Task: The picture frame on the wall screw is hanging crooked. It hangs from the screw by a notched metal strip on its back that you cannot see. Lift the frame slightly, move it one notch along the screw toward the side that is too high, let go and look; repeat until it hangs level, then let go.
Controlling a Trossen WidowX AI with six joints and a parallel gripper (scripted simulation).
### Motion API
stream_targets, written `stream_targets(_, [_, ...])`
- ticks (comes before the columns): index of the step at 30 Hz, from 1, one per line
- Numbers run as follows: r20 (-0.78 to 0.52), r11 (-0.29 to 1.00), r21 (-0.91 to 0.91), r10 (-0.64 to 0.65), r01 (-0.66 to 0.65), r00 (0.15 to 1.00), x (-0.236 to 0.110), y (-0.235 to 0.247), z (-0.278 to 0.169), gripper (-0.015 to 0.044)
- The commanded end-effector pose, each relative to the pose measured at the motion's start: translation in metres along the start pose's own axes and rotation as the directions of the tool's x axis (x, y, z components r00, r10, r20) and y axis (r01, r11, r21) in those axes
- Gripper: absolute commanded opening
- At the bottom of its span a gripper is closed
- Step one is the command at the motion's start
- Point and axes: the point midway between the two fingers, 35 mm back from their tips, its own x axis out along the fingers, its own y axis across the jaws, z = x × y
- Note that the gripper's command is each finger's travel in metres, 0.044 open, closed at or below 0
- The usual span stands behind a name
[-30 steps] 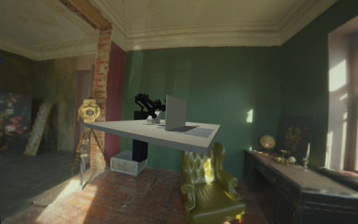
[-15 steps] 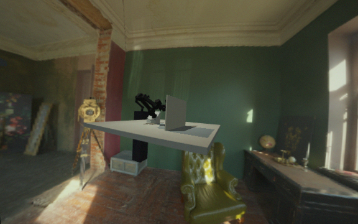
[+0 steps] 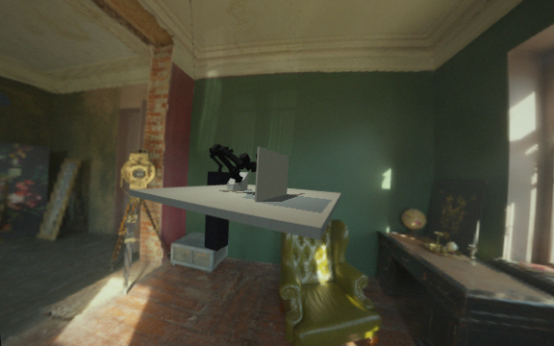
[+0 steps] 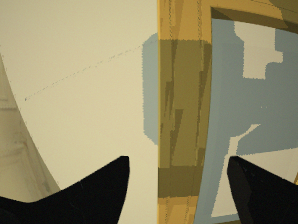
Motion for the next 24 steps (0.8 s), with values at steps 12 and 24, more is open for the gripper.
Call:
stream_targets(12, [0.005,1.000,-0.004,-0.001,0.001,1.000,0.0002,0.0000,0.0013,0.0076])
stream_targets(24, [0.005,1.000,-0.004,-0.001,0.001,1.000,0.0002,0.0000,0.0013,0.0000])
